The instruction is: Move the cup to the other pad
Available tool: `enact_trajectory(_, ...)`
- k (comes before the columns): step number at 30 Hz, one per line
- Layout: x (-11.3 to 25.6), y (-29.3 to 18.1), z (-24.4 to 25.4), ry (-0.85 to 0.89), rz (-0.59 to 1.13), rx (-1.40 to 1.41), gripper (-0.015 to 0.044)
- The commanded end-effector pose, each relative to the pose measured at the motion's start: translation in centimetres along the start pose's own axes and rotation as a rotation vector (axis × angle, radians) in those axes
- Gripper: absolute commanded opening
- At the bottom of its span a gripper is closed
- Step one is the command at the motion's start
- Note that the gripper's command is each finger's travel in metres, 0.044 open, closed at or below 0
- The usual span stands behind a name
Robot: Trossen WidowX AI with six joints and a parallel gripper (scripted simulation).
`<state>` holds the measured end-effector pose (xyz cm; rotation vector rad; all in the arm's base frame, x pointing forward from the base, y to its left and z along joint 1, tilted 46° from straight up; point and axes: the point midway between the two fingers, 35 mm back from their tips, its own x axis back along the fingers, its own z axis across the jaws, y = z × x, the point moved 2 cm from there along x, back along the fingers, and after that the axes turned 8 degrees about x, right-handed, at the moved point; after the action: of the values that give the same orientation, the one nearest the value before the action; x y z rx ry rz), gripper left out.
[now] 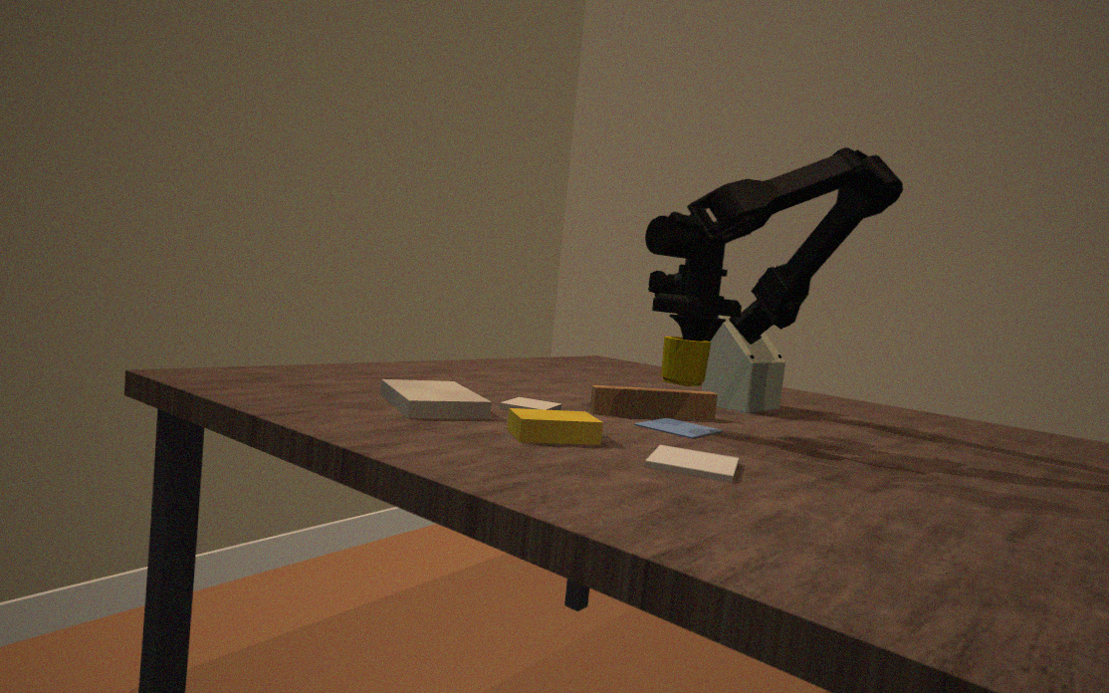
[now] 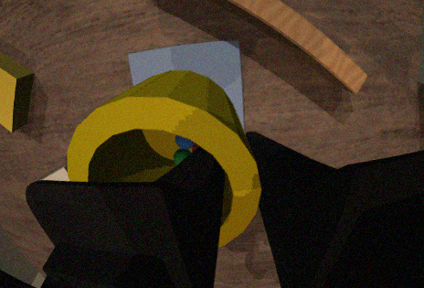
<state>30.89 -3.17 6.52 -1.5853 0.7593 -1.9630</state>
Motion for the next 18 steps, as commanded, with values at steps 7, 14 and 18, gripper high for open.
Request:
enact_trajectory(7,0.0,0.0,0.0,0.0,0.0,-0.003,0.0)
enact_trajectory(14,0.0,0.8,-0.7,0.001,-0.002,0.0,0.0)
enact_trajectory(18,0.1,1.7,-1.5,0.001,-0.003,0.002,0.0)
